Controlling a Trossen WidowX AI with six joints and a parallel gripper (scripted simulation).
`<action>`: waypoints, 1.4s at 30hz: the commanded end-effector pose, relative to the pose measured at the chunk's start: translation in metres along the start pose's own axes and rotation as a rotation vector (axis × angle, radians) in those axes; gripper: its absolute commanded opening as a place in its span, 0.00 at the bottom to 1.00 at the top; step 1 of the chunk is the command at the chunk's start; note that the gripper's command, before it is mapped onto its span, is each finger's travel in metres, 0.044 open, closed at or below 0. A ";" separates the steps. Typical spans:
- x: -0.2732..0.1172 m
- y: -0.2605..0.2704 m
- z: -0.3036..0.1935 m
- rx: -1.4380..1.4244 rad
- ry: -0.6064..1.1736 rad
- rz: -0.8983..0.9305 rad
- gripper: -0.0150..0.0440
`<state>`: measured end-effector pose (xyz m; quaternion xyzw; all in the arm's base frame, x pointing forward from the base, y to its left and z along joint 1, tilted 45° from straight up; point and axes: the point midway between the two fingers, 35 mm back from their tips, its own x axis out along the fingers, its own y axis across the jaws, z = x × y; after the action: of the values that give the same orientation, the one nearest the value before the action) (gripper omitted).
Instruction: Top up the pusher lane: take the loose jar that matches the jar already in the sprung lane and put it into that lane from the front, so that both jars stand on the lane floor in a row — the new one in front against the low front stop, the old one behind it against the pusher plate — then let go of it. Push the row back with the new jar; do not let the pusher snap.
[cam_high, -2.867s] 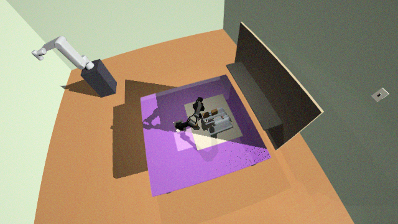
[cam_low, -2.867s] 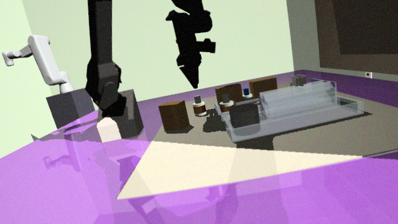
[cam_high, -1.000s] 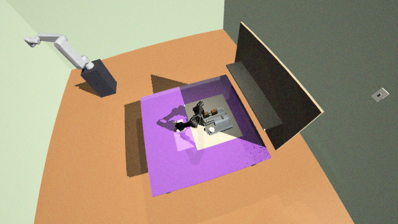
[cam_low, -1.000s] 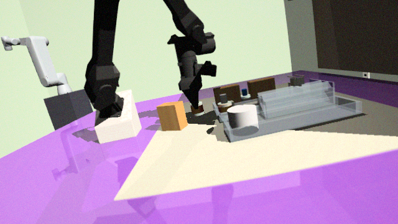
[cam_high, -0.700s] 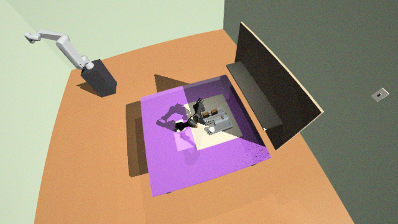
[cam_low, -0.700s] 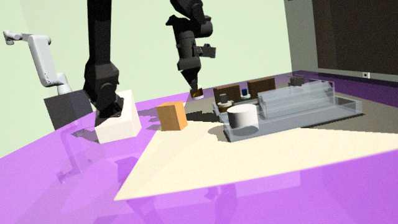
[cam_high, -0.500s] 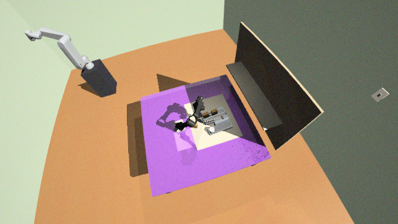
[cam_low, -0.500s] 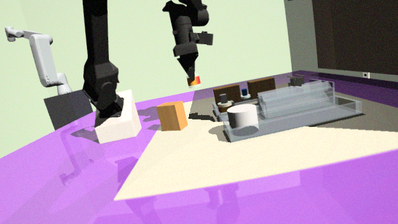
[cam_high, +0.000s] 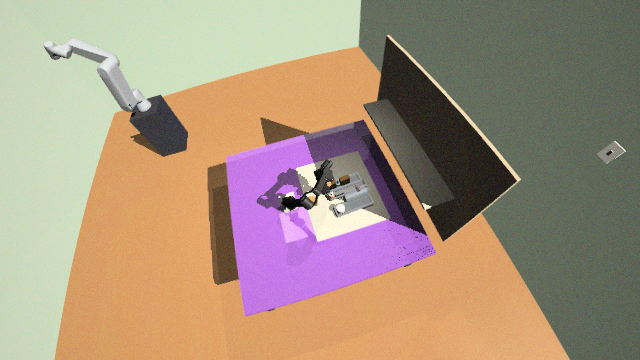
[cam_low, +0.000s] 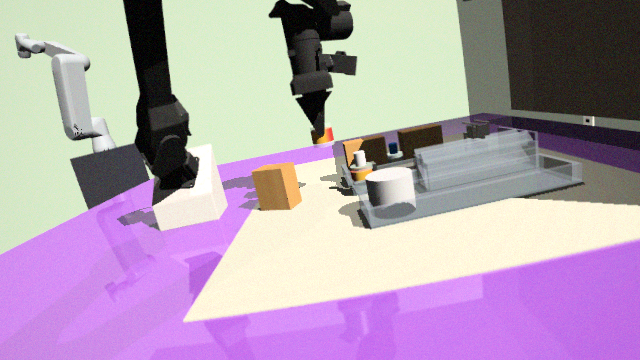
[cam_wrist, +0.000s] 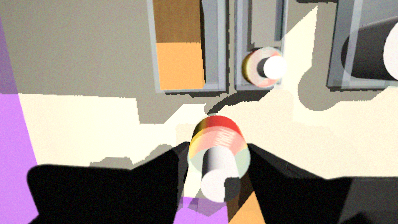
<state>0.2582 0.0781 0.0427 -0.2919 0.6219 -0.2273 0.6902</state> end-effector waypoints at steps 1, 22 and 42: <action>0.011 -0.019 0.005 -0.017 -0.003 -0.007 0.25; 0.054 -0.050 0.011 -0.037 -0.002 -0.022 0.25; 0.054 -0.049 0.018 -0.037 -0.002 -0.022 0.25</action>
<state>0.2819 0.0076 0.0375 -0.3092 0.6242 -0.2230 0.6819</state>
